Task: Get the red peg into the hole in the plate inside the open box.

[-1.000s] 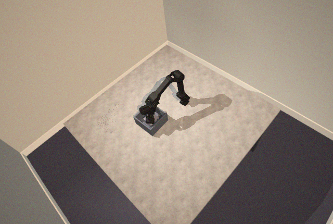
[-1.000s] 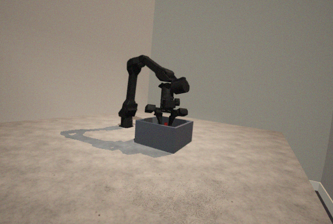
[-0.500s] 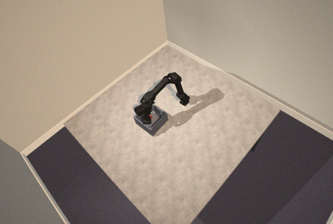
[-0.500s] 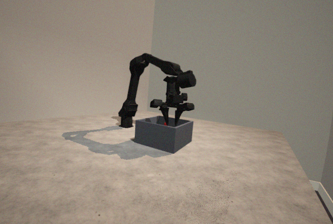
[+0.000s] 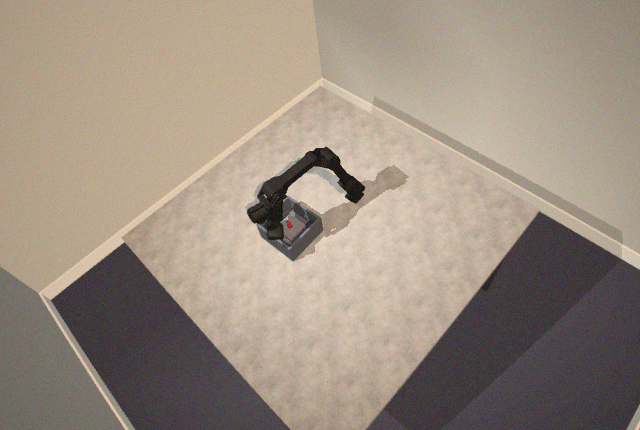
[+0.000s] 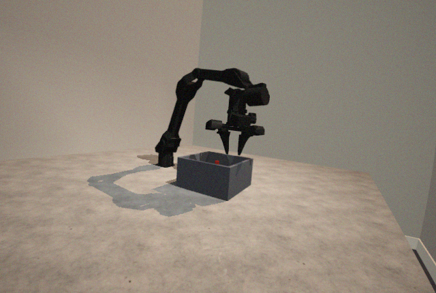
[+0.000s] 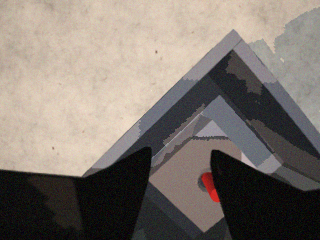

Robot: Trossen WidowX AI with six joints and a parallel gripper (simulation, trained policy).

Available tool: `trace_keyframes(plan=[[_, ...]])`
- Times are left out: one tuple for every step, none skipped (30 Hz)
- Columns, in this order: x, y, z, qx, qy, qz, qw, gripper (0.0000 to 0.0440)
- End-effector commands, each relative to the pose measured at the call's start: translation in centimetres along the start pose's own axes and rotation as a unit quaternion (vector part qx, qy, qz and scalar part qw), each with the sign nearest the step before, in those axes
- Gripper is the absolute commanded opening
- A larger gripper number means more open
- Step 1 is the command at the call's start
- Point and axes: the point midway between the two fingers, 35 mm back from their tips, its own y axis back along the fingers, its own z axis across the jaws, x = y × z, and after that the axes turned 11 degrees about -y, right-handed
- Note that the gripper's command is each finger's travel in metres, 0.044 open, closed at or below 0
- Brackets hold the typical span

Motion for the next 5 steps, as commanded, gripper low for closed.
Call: trace_keyframes(plan=[[0.01,0.59,0.68,0.007,-0.005,0.018,1.0,0.019],[0.03,0.78,0.79,0.01,-0.007,0.022,1.0,0.0191],[0.06,0.98,0.9,0.013,-0.009,0.026,1.0,0.0192],[0.11,1.16,1.01,0.015,-0.01,0.03,0.999,0.0193],[0.17,1.34,1.11,0.018,-0.012,0.034,0.999,0.0194]])
